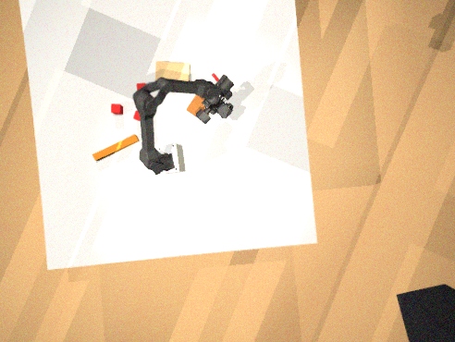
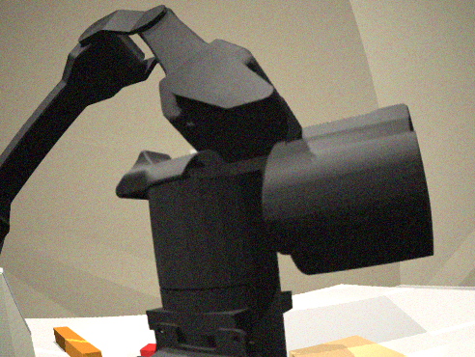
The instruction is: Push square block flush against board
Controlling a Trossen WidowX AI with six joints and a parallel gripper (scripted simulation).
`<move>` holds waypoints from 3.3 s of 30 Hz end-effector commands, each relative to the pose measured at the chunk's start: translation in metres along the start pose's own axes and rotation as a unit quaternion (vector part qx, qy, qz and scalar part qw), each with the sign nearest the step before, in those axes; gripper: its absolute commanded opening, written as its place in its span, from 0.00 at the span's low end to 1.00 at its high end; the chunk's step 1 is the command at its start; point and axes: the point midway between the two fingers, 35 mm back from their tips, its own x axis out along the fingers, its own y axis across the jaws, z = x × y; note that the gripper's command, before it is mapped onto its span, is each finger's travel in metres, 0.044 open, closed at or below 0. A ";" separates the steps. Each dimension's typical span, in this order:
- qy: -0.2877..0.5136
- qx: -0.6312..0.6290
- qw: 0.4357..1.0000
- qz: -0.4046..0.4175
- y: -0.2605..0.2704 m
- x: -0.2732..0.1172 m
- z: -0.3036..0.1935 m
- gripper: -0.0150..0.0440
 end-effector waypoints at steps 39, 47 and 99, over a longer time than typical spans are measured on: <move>0.003 0.001 1.000 -0.003 -0.003 0.002 -0.045 0.25; 0.003 0.001 1.000 -0.003 -0.004 0.002 -0.053 0.25; 0.003 0.000 1.000 -0.005 0.000 -0.052 -0.015 0.25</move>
